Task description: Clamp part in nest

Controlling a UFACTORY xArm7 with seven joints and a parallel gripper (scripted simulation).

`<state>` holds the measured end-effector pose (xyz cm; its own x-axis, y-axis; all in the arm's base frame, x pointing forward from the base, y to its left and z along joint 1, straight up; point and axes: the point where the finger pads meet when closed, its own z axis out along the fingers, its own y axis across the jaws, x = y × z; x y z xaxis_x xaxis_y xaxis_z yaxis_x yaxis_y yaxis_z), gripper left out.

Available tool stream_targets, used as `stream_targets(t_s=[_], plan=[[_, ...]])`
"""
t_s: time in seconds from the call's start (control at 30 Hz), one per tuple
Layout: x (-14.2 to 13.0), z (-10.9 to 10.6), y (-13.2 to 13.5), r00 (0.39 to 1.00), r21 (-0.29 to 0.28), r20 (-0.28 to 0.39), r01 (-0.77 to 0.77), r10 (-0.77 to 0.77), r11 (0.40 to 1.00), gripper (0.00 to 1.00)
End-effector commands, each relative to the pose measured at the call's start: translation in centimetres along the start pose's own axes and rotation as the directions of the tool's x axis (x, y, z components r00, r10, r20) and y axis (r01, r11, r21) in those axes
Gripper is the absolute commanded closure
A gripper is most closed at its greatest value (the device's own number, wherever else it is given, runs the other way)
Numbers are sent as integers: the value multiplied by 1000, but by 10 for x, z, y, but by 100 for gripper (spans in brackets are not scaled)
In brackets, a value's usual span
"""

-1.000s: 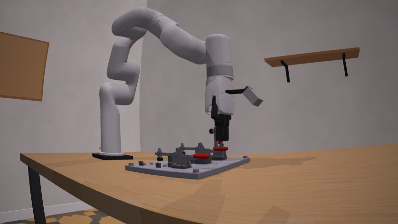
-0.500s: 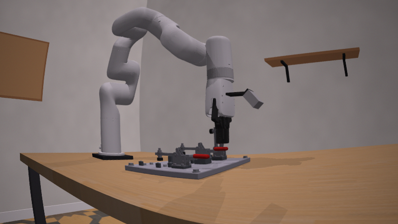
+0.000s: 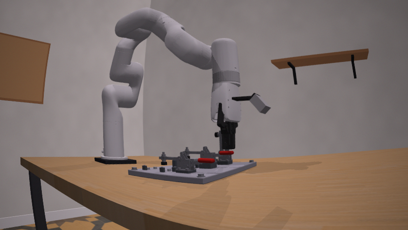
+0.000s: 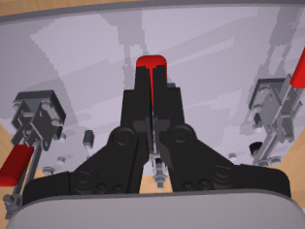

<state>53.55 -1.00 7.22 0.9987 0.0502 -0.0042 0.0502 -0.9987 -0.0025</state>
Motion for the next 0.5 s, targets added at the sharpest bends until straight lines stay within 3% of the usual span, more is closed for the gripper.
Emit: stream_targets(t_s=[0.0,0.47], plan=[[2,-2,0,1000,-1,-5,0,0,1000,100],[2,0,0,1000,-1,-5,0,0,1000,100]])
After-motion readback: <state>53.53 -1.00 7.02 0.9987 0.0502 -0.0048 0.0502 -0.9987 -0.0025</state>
